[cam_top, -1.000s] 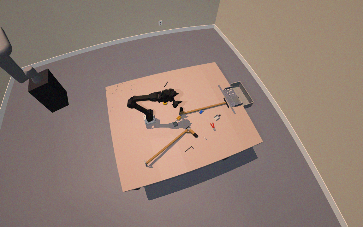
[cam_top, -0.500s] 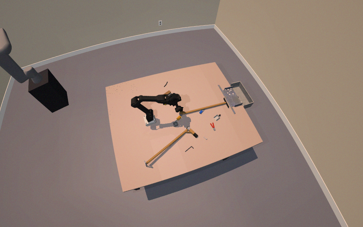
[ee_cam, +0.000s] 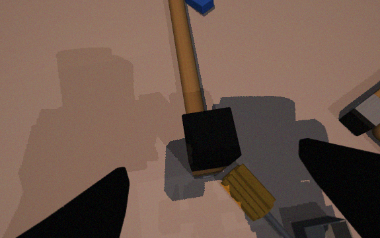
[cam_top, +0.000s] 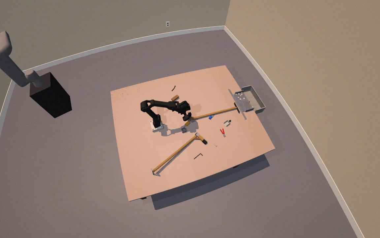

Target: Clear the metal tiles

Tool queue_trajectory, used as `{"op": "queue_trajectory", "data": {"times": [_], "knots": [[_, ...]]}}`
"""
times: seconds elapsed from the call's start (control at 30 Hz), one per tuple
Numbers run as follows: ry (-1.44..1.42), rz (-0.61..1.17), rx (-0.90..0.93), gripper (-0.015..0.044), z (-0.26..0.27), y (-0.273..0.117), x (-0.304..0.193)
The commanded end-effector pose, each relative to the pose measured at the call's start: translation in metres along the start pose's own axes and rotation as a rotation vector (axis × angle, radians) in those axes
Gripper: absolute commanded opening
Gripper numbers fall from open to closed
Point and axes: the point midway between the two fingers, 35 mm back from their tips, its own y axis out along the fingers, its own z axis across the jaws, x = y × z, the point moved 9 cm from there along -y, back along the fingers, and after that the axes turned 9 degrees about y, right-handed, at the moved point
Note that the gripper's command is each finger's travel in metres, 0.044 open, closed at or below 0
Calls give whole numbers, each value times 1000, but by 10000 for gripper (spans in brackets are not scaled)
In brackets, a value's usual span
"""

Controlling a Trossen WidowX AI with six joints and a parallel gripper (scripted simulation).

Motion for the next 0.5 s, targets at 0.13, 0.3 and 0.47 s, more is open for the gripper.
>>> {"op": "queue_trajectory", "data": {"times": [0.13,0.3,0.47], "knots": [[0,2,-4,440,1,-22,9],[-2,0,-1,440,2,-42,16],[-3,0,0,440,2,-47,17]]}}
